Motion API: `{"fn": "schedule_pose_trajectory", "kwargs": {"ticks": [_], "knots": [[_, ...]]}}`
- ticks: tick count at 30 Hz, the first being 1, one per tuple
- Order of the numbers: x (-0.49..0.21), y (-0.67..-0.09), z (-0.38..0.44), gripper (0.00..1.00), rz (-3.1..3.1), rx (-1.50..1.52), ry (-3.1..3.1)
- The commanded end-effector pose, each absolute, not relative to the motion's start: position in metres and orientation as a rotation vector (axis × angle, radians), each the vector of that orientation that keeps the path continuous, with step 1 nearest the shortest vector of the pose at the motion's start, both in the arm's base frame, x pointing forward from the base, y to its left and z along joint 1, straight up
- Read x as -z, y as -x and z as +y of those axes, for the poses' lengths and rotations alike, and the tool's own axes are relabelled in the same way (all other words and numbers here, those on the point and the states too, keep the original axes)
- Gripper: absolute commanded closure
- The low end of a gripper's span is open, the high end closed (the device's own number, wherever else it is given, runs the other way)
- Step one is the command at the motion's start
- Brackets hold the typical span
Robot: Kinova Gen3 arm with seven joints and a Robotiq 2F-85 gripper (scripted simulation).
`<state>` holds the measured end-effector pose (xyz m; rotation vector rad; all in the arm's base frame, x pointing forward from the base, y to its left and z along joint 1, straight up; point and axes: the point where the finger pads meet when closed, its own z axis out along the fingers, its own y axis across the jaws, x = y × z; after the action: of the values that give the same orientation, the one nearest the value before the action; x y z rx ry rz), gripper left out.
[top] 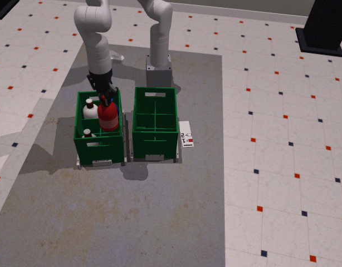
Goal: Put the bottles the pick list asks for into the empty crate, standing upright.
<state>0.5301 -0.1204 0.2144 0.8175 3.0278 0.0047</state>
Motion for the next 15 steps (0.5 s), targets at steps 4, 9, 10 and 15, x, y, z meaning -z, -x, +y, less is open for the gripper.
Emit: {"fn": "schedule_pose_trajectory", "kwargs": {"ticks": [4,9,10,15], "knots": [[-0.216,-0.525,-0.118,0.9,3.025,-0.005,-0.817],[-0.216,-0.516,-0.113,0.9,3.026,-0.005,-0.817],[-0.215,-0.514,-0.113,0.9,3.026,-0.005,-0.817],[-0.215,-0.505,-0.108,0.9,3.026,-0.005,-0.817]]}}
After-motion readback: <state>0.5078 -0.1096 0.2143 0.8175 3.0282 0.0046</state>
